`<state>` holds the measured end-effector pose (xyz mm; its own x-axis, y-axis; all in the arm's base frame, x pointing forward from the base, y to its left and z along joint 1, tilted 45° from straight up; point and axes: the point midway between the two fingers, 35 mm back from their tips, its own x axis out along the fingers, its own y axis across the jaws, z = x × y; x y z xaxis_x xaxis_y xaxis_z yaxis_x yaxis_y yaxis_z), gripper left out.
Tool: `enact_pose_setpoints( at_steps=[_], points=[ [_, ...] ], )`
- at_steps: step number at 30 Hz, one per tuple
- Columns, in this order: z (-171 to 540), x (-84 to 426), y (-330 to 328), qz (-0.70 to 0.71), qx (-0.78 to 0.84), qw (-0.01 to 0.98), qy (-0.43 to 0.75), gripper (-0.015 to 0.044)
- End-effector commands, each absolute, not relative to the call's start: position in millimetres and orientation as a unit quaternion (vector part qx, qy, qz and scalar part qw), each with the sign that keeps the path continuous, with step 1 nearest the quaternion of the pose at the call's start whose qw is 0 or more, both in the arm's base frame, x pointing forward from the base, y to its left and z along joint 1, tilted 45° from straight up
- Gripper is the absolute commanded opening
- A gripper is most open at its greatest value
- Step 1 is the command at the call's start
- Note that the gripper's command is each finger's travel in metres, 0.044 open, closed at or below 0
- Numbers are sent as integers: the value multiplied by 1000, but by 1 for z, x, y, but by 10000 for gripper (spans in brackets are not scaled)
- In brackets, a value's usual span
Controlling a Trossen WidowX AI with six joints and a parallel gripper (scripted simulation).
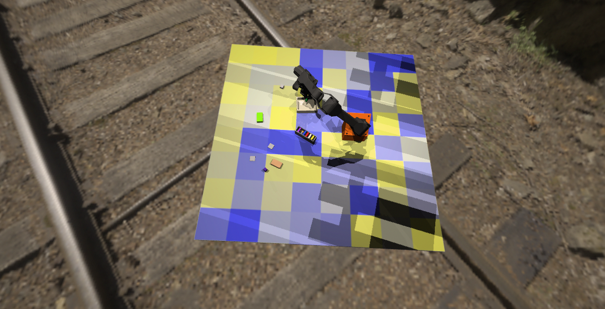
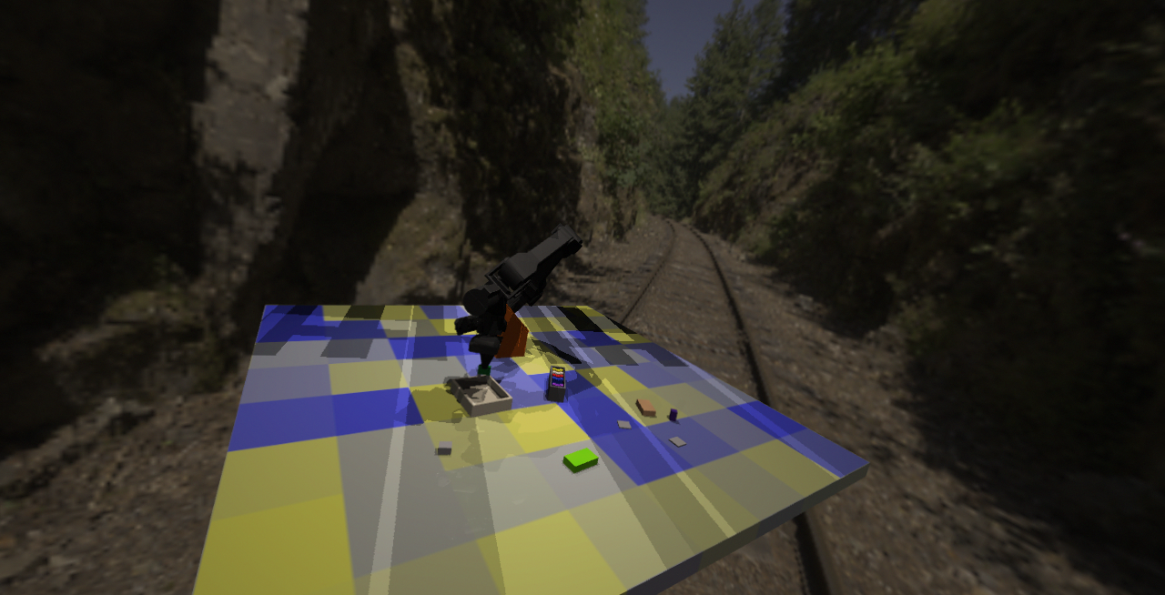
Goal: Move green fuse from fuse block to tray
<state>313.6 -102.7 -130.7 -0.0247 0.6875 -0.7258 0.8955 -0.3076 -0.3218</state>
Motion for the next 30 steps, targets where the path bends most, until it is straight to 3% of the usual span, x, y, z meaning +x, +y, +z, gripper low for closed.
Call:
enact_pose_setpoints(
  at_steps=[1, 17, 30],
  points=[
    [-136, 313, -97, -426, 688, 119, 576, 0],
    [-152, 312, -81, -426, 688, 118, 576, 0],
    [-148, 312, -85, -425, 687, 121, 577, 330]
  ],
)
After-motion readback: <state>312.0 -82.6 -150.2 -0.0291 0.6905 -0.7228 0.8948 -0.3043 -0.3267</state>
